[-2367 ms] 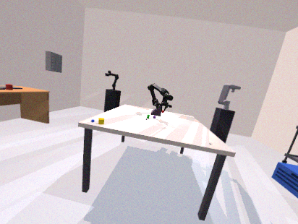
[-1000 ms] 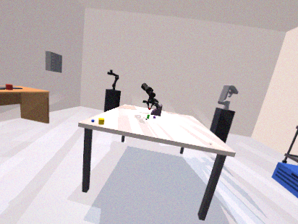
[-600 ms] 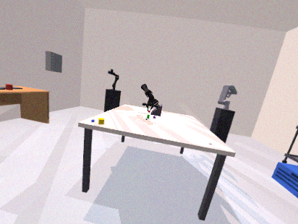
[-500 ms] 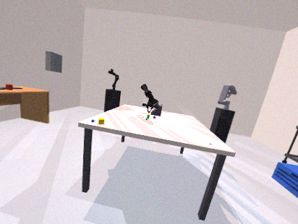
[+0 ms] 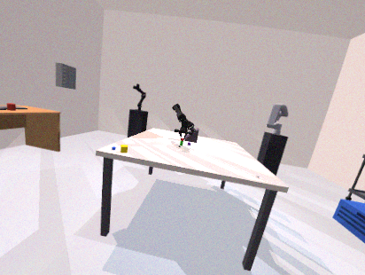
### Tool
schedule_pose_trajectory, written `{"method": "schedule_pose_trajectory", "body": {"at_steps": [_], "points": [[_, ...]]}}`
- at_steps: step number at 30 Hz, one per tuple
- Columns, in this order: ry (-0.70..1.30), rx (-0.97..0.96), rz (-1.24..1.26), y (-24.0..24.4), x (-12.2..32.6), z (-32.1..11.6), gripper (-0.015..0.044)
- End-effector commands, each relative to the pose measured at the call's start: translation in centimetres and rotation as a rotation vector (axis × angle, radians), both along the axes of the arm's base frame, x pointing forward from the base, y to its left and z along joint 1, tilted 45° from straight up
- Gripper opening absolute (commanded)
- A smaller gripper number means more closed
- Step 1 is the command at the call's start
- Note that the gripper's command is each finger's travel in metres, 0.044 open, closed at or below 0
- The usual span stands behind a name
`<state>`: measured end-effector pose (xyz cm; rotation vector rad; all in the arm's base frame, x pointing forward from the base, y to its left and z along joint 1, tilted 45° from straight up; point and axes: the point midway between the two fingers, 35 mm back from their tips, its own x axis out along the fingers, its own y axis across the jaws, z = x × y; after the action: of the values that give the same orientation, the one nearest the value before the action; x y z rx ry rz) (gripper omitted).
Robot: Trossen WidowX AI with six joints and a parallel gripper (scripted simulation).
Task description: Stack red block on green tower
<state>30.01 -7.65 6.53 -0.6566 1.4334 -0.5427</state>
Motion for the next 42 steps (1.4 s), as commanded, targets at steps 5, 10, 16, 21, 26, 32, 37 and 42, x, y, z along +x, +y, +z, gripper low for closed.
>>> {"method": "schedule_pose_trajectory", "body": {"at_steps": [5, 10, 16, 21, 26, 32, 37, 42], "points": [[0.004, -0.006, 0.005, -0.09, 0.00, -0.02, 0.0000], [0.004, -0.006, 0.005, -0.12, 0.01, -0.06, 0.0000], [0.004, -0.006, 0.005, -0.12, 0.01, -0.06, 0.0000], [0.004, -0.001, 0.002, -0.03, -0.04, -0.05, 0.0053], [0.004, -0.001, 0.002, -0.03, -0.04, -0.05, 0.0184], [0.004, -0.001, 0.002, -0.03, -0.04, -0.05, 0.0341], [0.004, -0.001, 0.002, -0.03, -0.04, -0.05, 0.0440], [0.004, -0.001, 0.002, -0.03, -0.04, -0.05, 0.0440]]}}
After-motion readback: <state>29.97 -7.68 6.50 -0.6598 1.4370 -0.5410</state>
